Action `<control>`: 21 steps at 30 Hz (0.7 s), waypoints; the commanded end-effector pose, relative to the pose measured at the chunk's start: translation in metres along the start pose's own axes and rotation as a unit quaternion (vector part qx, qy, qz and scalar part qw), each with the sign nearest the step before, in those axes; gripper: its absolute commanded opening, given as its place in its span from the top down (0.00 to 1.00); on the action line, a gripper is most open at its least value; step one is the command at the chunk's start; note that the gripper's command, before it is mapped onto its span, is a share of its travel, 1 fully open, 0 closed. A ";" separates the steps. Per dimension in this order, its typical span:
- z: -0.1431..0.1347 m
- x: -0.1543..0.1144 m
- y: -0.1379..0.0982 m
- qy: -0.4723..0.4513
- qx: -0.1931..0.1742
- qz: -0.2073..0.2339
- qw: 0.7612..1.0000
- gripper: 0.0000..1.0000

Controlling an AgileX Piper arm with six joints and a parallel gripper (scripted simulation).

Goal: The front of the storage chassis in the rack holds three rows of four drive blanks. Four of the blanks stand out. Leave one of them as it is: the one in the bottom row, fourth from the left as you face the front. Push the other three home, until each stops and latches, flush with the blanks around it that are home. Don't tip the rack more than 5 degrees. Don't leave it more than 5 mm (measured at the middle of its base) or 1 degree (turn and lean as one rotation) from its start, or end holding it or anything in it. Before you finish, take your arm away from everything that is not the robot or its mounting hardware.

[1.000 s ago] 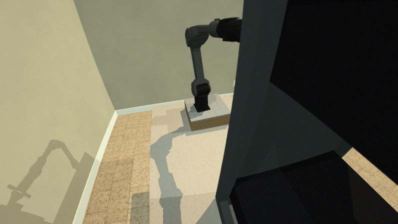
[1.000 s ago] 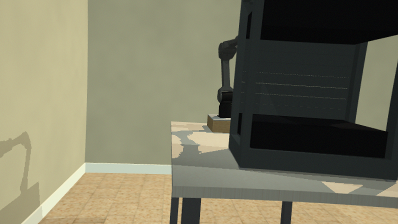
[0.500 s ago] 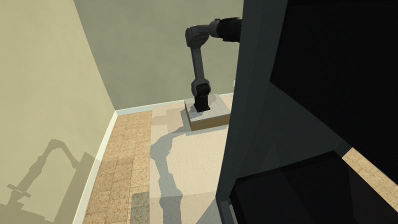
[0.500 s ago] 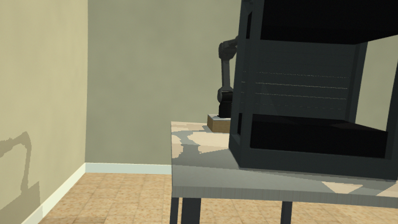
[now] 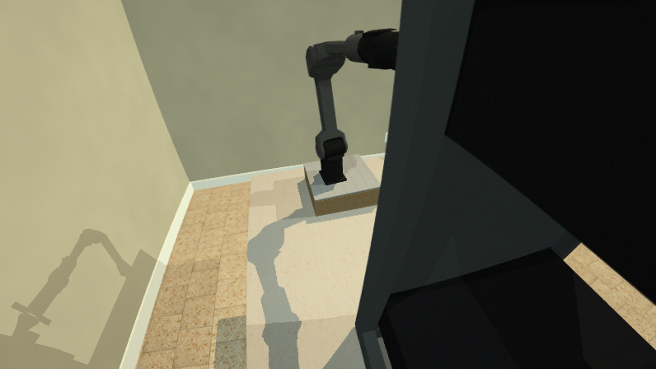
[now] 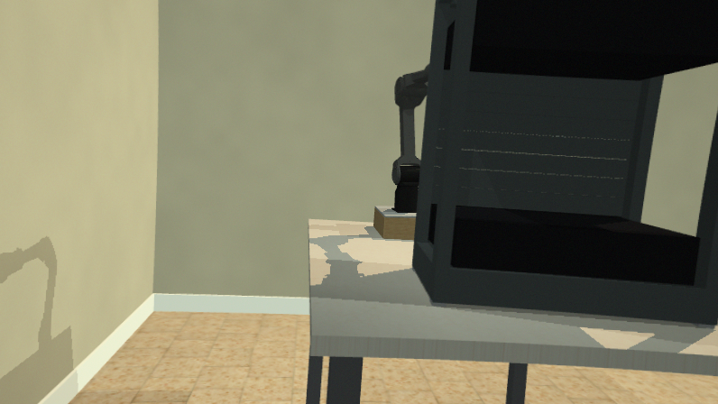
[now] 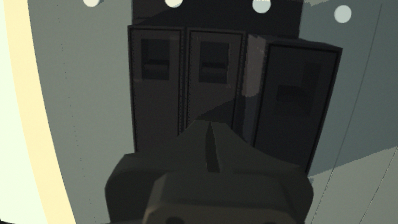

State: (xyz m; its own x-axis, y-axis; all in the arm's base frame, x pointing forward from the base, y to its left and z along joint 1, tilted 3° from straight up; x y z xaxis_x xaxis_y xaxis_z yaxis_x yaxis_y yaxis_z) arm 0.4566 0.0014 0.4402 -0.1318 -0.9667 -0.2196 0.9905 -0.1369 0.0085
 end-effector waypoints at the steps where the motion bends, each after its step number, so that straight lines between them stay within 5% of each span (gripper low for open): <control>1: 0.000 0.001 0.004 -0.001 0.000 -0.002 1.000 1.00; 11: 0.000 0.001 0.000 -0.001 0.000 -0.002 1.000 1.00; 17: 0.000 0.001 -0.022 -0.001 0.000 -0.002 1.000 1.00; 21: -0.001 0.001 -0.056 -0.001 0.000 -0.002 1.000 1.00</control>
State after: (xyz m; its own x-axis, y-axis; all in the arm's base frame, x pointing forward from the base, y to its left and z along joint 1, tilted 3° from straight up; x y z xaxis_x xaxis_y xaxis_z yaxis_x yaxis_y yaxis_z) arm 0.4159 0.0060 0.4378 -0.1349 -0.9670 -0.2162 0.9902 -0.1394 0.0056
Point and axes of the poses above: the point where the finger pads meet when closed, its own y axis out along the fingers, its own z axis across the jaws, x = y × z, the point moved 1 cm from there along -y, back along the fingers, and after that the axes turned 15 degrees about y, right-handed, at the moved point
